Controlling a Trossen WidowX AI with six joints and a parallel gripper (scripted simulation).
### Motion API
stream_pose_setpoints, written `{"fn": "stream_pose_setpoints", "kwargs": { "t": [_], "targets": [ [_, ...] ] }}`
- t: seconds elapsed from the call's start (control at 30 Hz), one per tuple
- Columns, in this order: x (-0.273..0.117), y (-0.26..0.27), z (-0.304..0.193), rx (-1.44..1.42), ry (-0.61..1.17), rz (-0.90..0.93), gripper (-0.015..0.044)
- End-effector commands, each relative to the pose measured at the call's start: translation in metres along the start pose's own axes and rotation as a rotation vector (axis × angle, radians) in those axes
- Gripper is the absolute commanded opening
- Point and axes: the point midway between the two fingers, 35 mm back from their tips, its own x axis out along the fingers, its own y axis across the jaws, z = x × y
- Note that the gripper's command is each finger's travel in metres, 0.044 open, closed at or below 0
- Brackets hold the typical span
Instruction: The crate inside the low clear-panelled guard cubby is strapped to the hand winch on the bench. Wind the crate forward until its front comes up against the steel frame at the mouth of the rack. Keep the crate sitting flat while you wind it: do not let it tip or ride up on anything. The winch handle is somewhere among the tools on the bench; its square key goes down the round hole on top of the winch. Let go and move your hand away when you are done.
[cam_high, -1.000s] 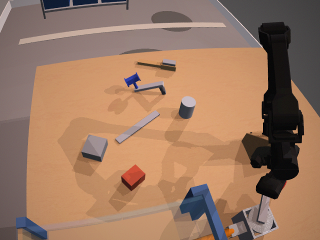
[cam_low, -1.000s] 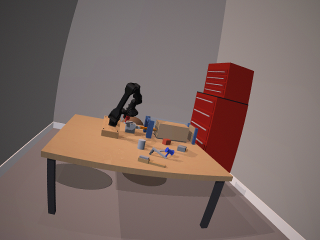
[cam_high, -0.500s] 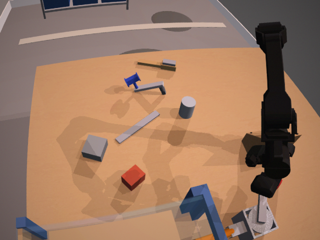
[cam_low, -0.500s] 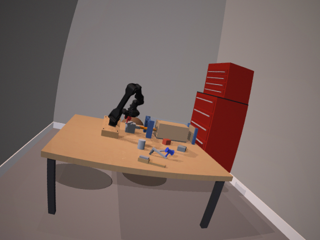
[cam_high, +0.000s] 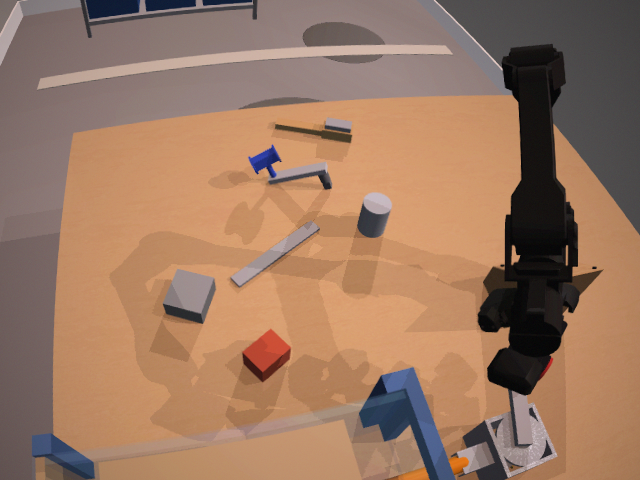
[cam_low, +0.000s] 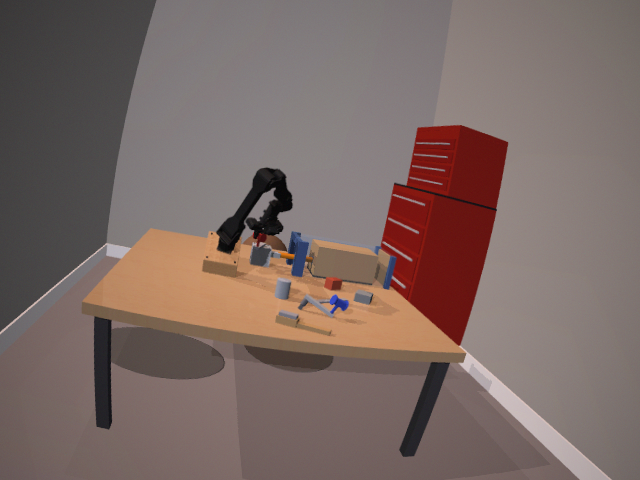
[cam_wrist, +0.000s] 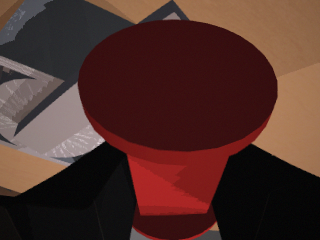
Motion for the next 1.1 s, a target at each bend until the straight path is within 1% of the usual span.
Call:
{"fn": "stream_pose_setpoints", "kwargs": {
  "t": [0.0,1.07],
  "targets": [
    [-0.003,0.011,0.012,0.014,-0.032,0.023,0.0],
    [-0.012,0.041,0.03,0.015,-0.033,0.025,0.0]
  ]
}}
